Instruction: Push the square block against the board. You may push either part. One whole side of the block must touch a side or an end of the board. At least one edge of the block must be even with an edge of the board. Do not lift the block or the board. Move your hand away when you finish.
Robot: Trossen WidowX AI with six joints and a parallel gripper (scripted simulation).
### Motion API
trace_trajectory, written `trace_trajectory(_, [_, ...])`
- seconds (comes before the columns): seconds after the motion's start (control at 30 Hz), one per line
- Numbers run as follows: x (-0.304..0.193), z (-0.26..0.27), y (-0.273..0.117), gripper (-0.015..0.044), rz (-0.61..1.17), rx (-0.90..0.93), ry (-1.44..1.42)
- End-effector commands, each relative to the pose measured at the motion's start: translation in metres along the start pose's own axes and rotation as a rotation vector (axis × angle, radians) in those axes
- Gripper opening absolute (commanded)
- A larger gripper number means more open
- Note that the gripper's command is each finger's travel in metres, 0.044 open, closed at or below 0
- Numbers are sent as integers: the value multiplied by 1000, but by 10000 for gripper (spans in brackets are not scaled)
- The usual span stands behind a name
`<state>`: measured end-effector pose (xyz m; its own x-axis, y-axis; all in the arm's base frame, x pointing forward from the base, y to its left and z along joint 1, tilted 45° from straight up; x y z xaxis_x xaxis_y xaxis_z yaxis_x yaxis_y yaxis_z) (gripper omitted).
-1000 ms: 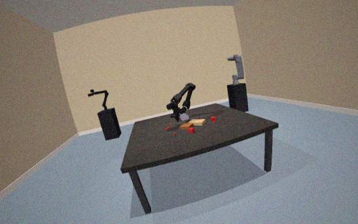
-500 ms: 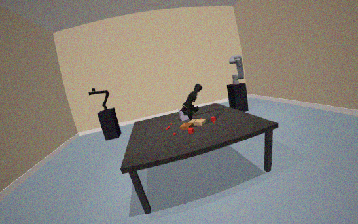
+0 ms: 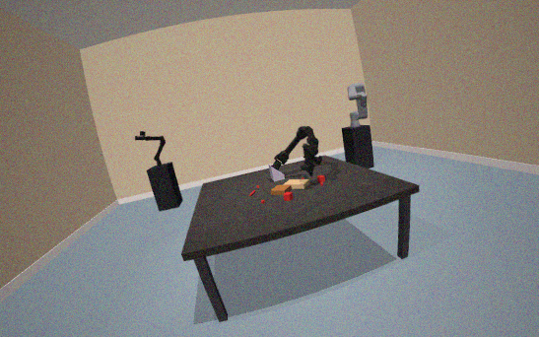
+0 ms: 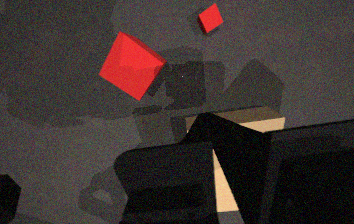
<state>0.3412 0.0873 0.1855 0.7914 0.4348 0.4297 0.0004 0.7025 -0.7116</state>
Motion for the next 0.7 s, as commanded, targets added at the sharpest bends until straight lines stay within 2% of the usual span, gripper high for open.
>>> trace_trajectory(0.0, [2, 1, 25, 0, -2, 2, 7])
trace_trajectory(0.1, [1, 3, 52, 0, -4, 5, 7])
trace_trajectory(0.67, [-8, 0, 52, 0, -3, 4, 7])
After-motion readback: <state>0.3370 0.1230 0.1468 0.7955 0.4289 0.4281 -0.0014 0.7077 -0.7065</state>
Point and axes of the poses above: the point midway between the two fingers, 35 mm back from their tips, its own y axis out along the fingers, its own z axis across the jaws, x = y × z, the point moved 7 cm from there along -y, back along the fingers, and after that the axes turned 12 degrees about y, right-handed, at the moved point
